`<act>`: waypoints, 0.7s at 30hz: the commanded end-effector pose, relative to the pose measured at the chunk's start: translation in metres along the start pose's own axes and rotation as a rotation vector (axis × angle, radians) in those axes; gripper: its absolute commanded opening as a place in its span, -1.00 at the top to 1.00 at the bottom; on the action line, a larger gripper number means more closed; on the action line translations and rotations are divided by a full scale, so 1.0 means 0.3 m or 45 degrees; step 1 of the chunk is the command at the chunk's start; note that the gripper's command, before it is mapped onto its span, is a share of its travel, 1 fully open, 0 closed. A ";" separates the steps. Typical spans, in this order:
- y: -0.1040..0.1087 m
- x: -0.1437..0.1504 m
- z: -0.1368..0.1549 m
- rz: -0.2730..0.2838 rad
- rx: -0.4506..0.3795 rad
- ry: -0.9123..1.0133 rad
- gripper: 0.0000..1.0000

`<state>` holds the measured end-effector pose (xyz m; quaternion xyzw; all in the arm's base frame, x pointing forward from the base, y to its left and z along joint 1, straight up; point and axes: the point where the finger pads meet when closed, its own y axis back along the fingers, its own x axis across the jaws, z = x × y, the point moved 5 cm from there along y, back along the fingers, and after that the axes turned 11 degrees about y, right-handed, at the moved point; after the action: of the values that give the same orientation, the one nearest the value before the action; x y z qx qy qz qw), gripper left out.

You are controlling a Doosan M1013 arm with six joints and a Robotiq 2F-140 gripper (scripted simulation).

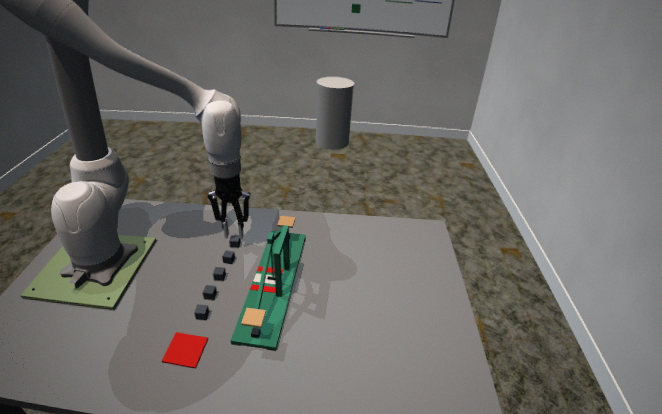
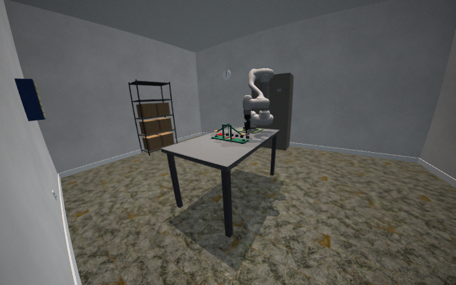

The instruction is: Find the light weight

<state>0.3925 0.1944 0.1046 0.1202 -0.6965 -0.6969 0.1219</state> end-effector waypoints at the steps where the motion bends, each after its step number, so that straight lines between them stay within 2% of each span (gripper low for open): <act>1: 0.000 0.000 0.000 0.000 0.000 0.000 0.30; 21: -0.007 0.000 0.000 0.000 0.000 0.000 0.30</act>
<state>0.3925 0.1944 0.1037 0.1202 -0.6965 -0.6969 0.1219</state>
